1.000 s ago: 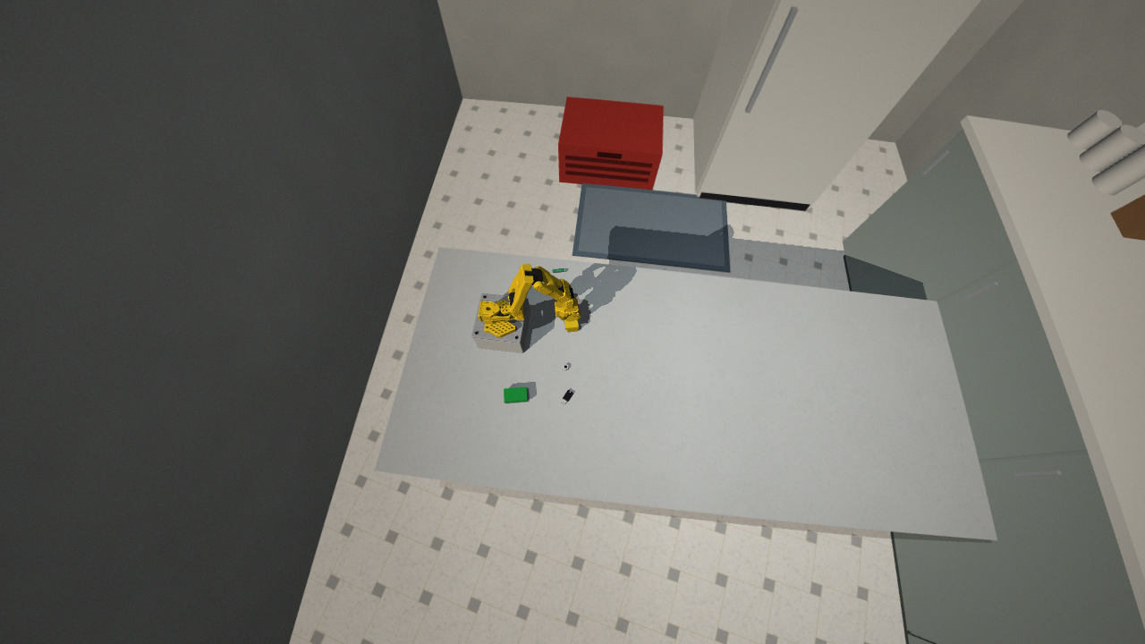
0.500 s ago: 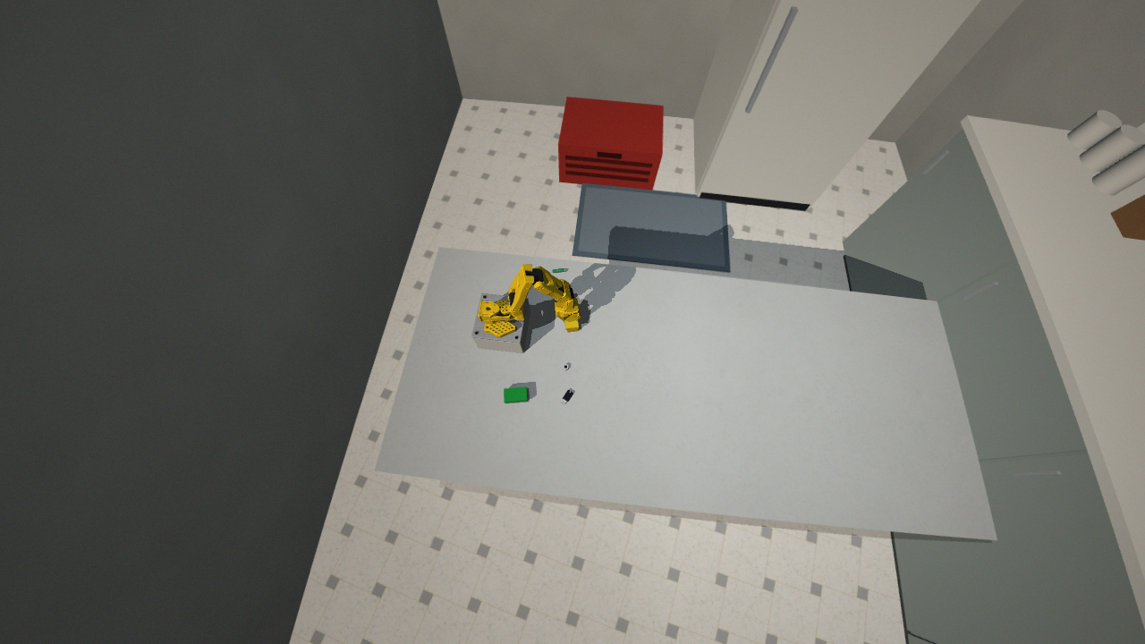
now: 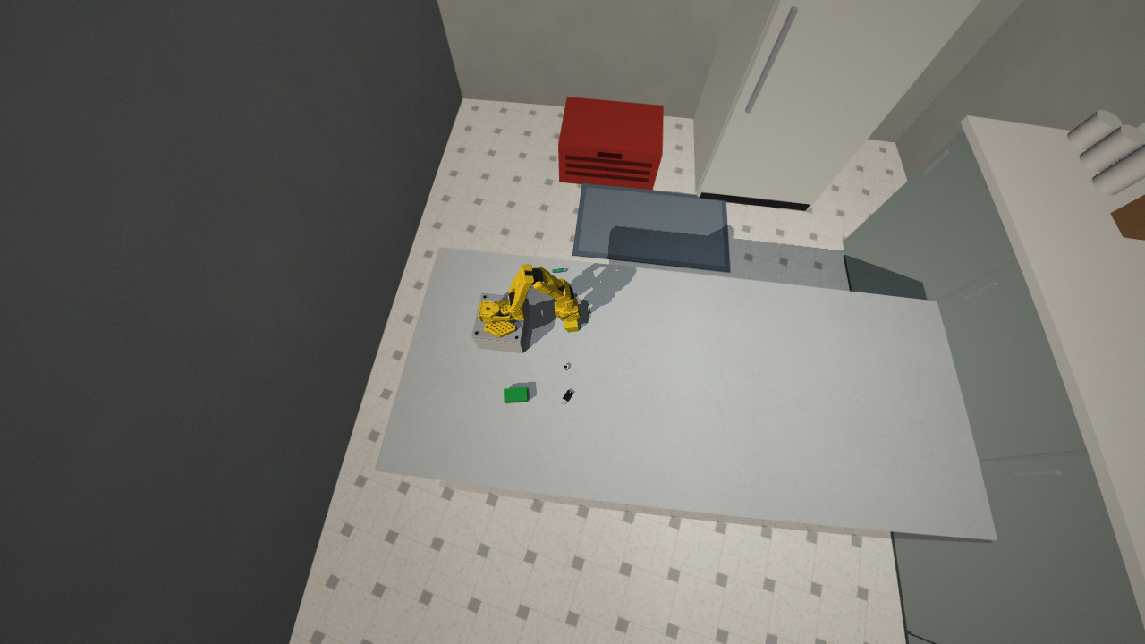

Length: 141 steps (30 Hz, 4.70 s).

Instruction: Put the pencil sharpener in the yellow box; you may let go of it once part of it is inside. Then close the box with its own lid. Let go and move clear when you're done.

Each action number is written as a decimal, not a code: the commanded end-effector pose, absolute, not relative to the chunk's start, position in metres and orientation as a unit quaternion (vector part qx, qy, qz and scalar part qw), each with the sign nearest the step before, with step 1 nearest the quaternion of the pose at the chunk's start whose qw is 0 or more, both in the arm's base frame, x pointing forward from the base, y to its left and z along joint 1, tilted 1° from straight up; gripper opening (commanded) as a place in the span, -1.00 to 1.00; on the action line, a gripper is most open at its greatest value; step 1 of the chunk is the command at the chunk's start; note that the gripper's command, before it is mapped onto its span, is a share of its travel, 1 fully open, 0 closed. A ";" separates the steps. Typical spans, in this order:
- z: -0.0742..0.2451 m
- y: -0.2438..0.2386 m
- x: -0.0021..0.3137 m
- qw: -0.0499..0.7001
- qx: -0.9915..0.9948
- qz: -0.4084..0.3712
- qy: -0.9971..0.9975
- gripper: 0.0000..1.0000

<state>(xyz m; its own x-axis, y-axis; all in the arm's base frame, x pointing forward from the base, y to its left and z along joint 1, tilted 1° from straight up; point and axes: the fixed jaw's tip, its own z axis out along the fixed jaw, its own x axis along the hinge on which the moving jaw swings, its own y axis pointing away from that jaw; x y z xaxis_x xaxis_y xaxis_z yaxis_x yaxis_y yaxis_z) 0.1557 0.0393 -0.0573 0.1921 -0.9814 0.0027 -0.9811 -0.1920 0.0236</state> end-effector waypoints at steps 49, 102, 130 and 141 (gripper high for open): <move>-0.047 0.041 0.160 -0.003 0.772 0.003 -0.636 -0.56; -0.061 0.041 0.160 -0.003 0.772 0.003 -0.636 -0.56; -0.047 0.041 0.160 -0.003 0.772 0.003 -0.636 -0.56; -0.047 0.041 0.160 -0.003 0.772 0.002 -0.636 -0.56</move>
